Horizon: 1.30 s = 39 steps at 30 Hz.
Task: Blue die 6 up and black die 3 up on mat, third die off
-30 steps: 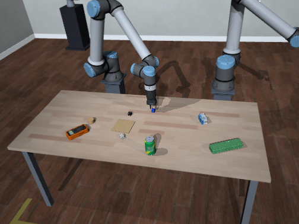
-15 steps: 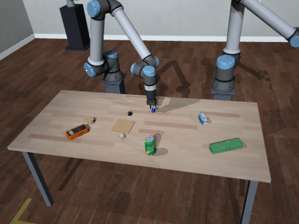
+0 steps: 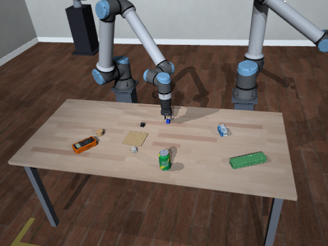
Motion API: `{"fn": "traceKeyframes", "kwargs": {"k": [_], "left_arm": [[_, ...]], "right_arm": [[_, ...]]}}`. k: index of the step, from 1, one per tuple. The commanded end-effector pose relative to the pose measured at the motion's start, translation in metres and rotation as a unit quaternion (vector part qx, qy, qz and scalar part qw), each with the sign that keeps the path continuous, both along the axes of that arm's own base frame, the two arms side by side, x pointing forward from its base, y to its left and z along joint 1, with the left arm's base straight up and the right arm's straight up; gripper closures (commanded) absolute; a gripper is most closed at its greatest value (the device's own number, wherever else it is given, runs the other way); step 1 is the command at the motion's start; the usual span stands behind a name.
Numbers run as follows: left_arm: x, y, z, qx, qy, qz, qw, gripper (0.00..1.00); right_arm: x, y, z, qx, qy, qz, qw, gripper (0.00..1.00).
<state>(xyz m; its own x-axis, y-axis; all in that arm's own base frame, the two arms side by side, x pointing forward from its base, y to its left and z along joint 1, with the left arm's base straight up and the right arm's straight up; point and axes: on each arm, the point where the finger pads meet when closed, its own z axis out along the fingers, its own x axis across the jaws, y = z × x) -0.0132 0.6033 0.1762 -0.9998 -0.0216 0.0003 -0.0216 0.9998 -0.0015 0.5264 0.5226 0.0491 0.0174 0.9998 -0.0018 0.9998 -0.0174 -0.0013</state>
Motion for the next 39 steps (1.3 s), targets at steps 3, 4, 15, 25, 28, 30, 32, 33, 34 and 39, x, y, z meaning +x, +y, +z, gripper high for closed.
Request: {"fn": "traceKeyframes", "kwargs": {"k": [3,4,15,25,28,30,32,33,34,39], "left_arm": [[0.0,0.001,0.001,0.001,0.0,0.0,1.0,0.0],[0.0,0.001,0.001,0.001,0.0,0.0,1.0,0.0],[0.0,0.001,0.001,0.001,0.0,0.0,1.0,0.0],[0.0,0.001,0.001,0.001,0.0,0.0,1.0,0.0],[0.0,0.001,0.001,0.001,0.0,0.0,1.0,0.0],[0.0,0.001,0.001,0.001,0.0,0.0,1.0,0.0],[0.0,0.001,0.001,0.001,0.0,0.0,1.0,0.0],[0.0,0.001,0.001,0.001,0.0,0.0,1.0,0.0],[0.0,0.001,0.001,0.001,0.0,0.0,1.0,0.0],[0.0,0.001,0.001,0.001,0.0,0.0,1.0,0.0]], "right_arm": [[0.001,0.001,-0.001,0.001,-0.001,0.0,1.0,0.21],[0.001,0.001,-0.002,0.001,-0.001,0.0,1.0,0.21],[0.001,0.001,-0.02,0.001,-0.001,0.0,1.0,0.21],[0.0,0.001,-0.027,0.001,-0.001,0.0,1.0,0.21],[0.0,0.001,-0.028,0.001,-0.001,0.0,1.0,0.21],[0.0,0.001,-0.028,0.001,-0.001,0.0,1.0,0.21],[0.0,0.001,-0.028,0.001,-0.001,0.0,1.0,0.21],[0.0,0.001,-0.028,0.001,-0.001,0.0,1.0,0.21],[0.0,0.001,-0.028,0.001,-0.001,0.0,1.0,0.21],[0.0,0.001,-0.028,0.001,-0.001,0.0,1.0,0.21]]}}
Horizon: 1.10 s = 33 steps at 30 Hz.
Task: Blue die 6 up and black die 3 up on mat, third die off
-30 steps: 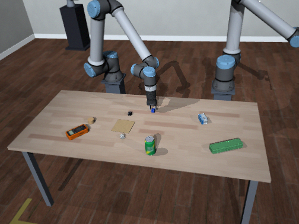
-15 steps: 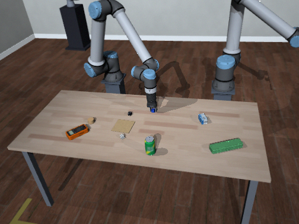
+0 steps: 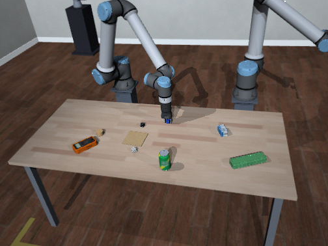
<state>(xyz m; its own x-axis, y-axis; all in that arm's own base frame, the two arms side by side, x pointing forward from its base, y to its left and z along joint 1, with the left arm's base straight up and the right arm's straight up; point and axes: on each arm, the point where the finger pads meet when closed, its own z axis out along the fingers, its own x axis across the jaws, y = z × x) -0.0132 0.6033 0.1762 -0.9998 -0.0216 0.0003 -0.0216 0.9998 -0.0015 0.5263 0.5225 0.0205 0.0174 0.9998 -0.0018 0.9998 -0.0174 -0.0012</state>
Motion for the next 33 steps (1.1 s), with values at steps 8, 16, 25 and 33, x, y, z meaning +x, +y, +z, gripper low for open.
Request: {"fn": "traceKeyframes", "kwargs": {"k": [8,16,25,33], "left_arm": [[0.0001,0.0006,0.0008,0.001,0.0,0.0,1.0,0.0],[0.0001,0.0006,0.0008,0.001,0.0,0.0,1.0,0.0],[0.0001,0.0006,0.0008,0.001,0.0,0.0,1.0,0.0],[0.0001,0.0006,0.0008,0.001,0.0,0.0,1.0,0.0]], "right_arm": [[0.0005,0.0007,0.001,0.001,-0.001,0.0,1.0,0.51],[0.0005,0.0007,0.001,0.001,-0.001,0.0,1.0,0.51],[0.0005,0.0007,0.001,0.001,-0.001,0.0,1.0,0.51],[0.0005,0.0007,0.001,0.001,-0.001,0.0,1.0,0.51]]}}
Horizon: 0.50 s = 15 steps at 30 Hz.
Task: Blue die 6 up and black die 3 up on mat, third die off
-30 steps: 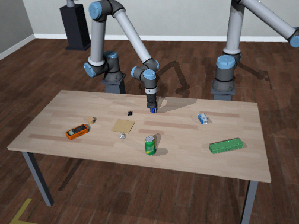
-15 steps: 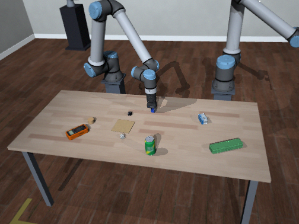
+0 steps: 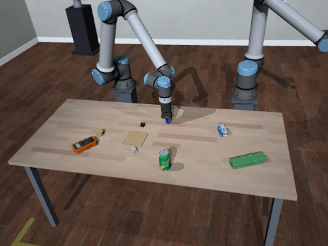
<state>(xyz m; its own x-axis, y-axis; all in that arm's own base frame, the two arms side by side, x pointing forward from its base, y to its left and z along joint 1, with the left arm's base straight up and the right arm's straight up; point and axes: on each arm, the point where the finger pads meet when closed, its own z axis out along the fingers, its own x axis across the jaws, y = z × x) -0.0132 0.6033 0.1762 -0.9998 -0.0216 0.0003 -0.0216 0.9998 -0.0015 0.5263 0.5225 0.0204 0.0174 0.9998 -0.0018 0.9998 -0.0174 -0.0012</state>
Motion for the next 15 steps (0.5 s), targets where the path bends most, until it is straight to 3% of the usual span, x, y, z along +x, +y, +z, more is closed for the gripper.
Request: {"fn": "traceKeyframes", "kwargs": {"k": [1,10,15], "left_arm": [[0.0,0.001,0.001,0.001,0.0,0.0,1.0,0.0],[0.0,0.001,0.001,0.001,0.0,0.0,1.0,0.0],[0.0,0.001,0.001,0.001,0.0,0.0,1.0,0.0]], "right_arm": [[0.001,0.001,0.001,0.001,-0.001,0.0,1.0,0.51],[0.001,0.001,0.003,0.001,-0.001,0.0,1.0,0.51],[0.001,0.001,0.015,0.001,-0.001,0.0,1.0,0.51]]}}
